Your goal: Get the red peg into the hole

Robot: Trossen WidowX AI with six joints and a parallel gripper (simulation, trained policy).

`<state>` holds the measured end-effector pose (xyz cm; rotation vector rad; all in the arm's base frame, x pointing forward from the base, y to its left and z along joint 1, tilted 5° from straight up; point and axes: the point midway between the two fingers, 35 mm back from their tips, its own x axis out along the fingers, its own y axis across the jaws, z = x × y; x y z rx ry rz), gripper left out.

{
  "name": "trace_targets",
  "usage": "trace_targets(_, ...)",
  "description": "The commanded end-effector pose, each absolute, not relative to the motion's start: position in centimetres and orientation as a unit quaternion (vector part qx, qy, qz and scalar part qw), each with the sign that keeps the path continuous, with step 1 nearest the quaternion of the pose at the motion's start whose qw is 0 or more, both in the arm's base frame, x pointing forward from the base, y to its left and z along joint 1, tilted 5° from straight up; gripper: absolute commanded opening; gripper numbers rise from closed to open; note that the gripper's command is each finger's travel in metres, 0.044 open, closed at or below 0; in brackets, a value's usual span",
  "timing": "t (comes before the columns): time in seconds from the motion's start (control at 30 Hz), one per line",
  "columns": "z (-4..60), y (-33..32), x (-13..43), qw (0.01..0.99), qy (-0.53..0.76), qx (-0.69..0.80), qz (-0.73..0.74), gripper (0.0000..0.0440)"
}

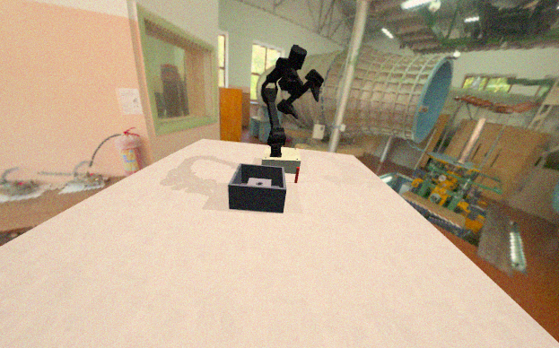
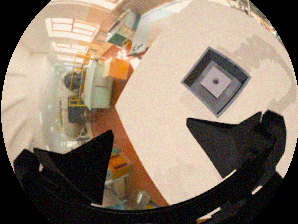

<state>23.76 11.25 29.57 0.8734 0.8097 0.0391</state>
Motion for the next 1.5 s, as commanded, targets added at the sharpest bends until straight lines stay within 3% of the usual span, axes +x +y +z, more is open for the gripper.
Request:
trace_targets(0.0,26.8,11.2,23.3,0.814,0.430,0.390,-0.022,0.0440)
trace_targets(0.67,15.8,11.0,18.2,0.699,0.626,0.266,-0.223,0.0440)
trace_targets(1.47,7.8,12.4,17.2,0.634,0.679,0.200,-0.312,0.0440)
